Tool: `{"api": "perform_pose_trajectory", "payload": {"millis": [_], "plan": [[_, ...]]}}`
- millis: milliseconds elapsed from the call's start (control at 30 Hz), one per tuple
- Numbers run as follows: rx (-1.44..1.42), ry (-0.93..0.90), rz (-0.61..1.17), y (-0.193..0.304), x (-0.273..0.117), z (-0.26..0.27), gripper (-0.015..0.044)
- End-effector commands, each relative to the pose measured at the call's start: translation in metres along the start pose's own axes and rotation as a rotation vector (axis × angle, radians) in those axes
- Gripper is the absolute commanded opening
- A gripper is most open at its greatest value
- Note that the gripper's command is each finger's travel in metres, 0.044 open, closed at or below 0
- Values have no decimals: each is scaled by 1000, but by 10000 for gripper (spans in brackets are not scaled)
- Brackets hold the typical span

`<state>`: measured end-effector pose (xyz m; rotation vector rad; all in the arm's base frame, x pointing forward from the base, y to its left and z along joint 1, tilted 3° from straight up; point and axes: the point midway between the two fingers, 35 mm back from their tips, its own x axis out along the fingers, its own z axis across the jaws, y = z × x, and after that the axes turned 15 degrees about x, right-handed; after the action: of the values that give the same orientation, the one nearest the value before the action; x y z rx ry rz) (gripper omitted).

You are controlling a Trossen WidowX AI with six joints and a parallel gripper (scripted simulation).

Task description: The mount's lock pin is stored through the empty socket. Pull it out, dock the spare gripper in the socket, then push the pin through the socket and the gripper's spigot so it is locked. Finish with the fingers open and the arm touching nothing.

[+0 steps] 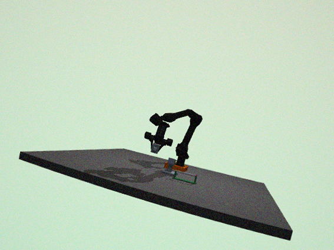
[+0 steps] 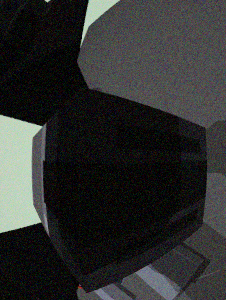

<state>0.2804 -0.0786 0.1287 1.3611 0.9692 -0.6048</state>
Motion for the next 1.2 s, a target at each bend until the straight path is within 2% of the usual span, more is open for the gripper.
{"api": "perform_pose_trajectory", "payload": {"millis": [0,1167], "plan": [[-150,-28,35,6,-5,-7,0],[-1300,-267,155,18,-18,-62,0]]}}
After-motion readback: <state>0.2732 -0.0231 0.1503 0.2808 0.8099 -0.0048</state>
